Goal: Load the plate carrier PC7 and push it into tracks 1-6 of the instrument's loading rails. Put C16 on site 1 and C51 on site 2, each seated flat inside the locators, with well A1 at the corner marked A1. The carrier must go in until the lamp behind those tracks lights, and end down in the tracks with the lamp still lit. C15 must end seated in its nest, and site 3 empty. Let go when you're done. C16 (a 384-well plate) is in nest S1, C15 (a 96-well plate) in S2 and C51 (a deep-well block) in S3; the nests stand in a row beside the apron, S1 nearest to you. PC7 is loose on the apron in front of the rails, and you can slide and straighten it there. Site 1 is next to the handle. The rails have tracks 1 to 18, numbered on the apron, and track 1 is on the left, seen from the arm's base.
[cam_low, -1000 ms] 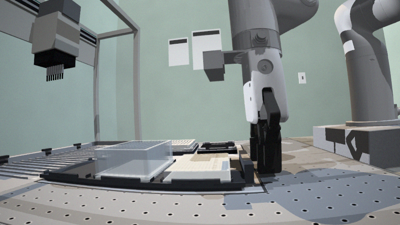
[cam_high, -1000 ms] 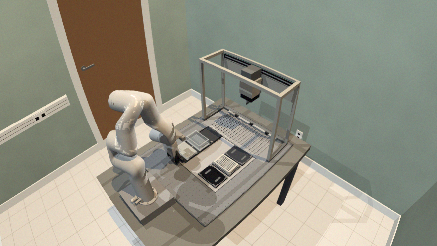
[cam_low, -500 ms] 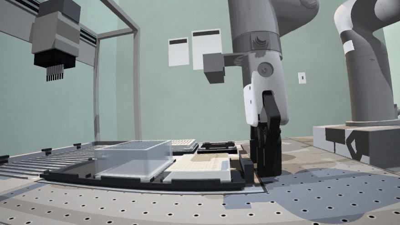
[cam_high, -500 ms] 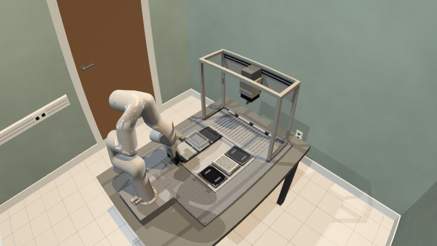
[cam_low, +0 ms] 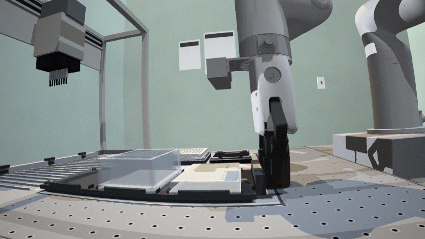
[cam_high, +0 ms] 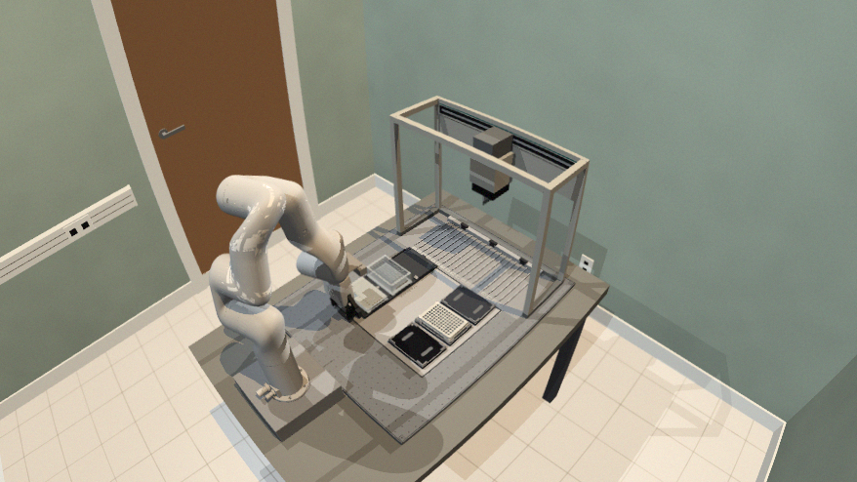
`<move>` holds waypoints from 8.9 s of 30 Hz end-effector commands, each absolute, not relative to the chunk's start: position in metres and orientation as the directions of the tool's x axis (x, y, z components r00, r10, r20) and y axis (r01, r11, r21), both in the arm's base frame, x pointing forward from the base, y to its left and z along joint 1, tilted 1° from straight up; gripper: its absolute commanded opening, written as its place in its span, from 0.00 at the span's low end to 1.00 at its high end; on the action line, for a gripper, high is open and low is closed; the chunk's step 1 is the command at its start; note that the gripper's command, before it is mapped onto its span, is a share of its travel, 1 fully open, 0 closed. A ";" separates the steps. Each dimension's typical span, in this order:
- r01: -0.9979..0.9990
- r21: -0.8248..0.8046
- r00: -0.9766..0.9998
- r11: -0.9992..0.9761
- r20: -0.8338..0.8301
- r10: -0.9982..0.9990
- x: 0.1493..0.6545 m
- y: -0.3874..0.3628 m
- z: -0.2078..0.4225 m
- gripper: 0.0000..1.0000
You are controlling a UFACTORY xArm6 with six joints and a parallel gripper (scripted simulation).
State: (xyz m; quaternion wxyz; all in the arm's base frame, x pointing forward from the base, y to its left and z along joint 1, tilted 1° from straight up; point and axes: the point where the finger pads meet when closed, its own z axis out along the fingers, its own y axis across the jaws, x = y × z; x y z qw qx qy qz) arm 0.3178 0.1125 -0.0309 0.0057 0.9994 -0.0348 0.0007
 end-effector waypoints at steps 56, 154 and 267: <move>-0.070 0.009 0.998 -0.998 0.006 -0.070 0.370 0.110 -0.029 0.82; -0.070 0.009 0.998 -0.998 0.007 -0.070 0.457 0.103 -0.029 0.82; -0.070 0.009 0.998 -0.998 0.007 -0.070 0.522 0.099 -0.028 0.82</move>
